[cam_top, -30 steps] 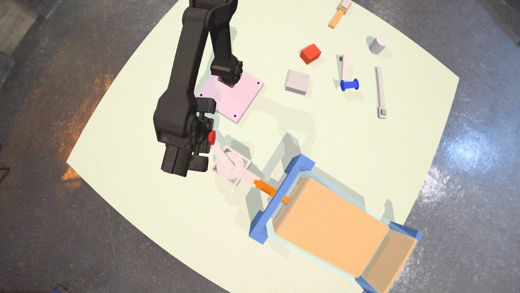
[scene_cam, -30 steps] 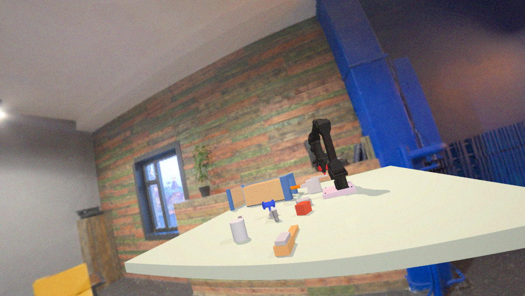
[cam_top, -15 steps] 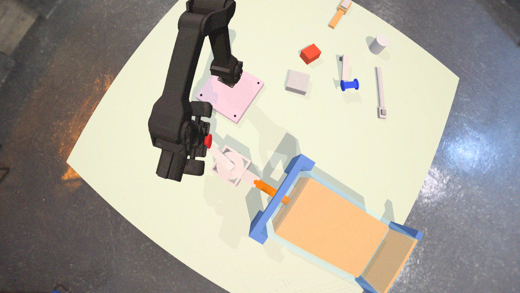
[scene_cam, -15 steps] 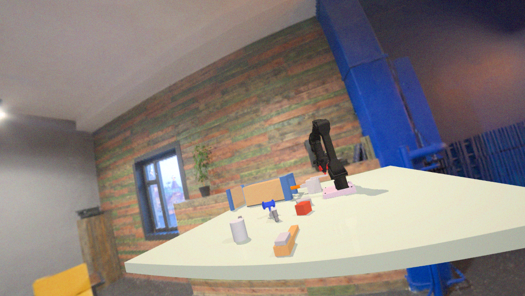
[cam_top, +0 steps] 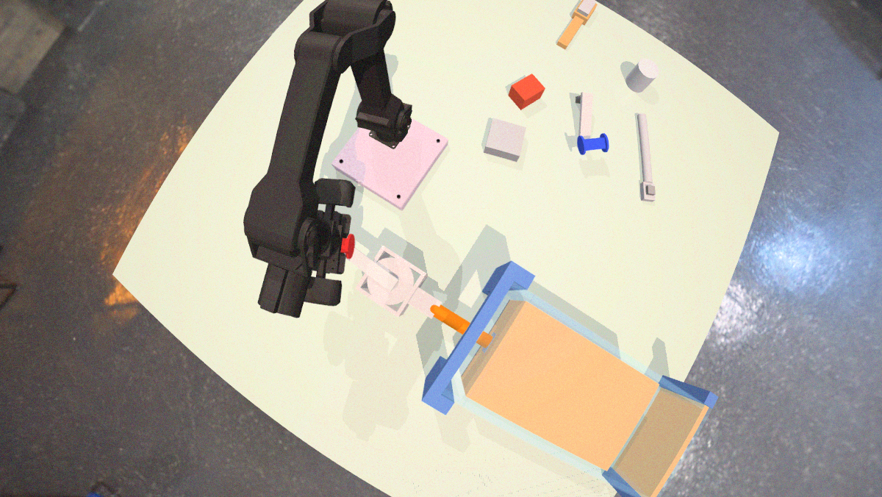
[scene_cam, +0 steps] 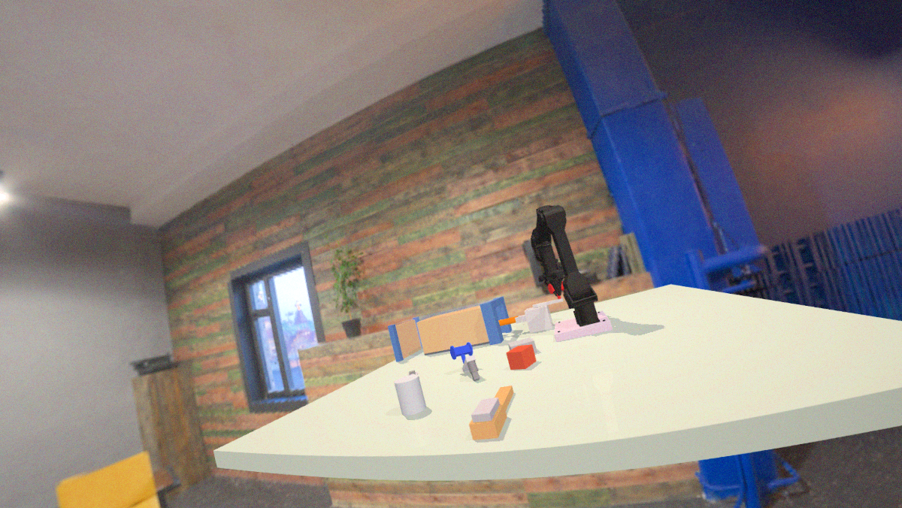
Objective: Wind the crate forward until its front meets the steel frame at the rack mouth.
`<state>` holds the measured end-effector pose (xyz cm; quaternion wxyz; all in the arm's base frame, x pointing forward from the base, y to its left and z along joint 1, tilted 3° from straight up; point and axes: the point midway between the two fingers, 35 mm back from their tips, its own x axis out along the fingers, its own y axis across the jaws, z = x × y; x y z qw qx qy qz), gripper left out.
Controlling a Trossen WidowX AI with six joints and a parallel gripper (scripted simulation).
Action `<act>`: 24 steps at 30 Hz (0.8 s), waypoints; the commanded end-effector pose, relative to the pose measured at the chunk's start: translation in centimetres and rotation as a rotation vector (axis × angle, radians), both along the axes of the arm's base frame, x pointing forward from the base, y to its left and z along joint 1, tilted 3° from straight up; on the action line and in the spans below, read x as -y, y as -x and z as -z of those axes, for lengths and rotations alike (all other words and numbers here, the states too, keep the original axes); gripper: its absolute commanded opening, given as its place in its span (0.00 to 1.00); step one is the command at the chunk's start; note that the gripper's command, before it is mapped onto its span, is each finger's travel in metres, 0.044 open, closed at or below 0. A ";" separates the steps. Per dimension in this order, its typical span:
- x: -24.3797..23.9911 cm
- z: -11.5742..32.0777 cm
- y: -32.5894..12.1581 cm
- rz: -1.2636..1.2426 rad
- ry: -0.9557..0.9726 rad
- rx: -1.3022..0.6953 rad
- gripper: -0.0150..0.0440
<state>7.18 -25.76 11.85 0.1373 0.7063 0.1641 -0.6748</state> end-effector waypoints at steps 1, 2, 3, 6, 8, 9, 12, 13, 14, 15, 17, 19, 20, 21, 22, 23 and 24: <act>1.7 -0.1 0.0 0.002 0.037 -0.003 0.25; 1.8 -0.1 -0.1 0.002 0.037 -0.003 0.25; 1.9 -0.1 -0.1 0.002 0.037 -0.003 0.25; 2.3 -0.1 -0.2 0.002 0.038 -0.002 0.25; 3.1 -0.1 -0.4 0.002 0.038 -0.002 0.25; 3.5 -0.1 -0.5 0.002 0.039 -0.002 0.25; 4.2 -0.1 -0.7 0.002 0.040 -0.002 0.25; 4.2 -0.1 -0.7 0.002 0.040 -0.002 0.25; 4.4 -0.1 -0.8 0.002 0.040 -0.002 0.25; 4.4 -0.1 -0.8 0.002 0.040 -0.002 0.25; 4.6 -0.1 -0.9 0.002 0.040 -0.002 0.25; 4.8 -0.1 -1.0 0.002 0.040 -0.002 0.25; 4.9 -0.1 -1.1 0.002 0.040 -0.002 0.25; 5.0 -0.1 -1.1 0.002 0.040 -0.002 0.25; 5.1 -0.1 -1.2 0.002 0.040 -0.001 0.25; 5.2 -0.1 -1.2 0.002 0.040 -0.001 0.25; 5.3 -0.1 -1.3 0.002 0.041 -0.001 0.25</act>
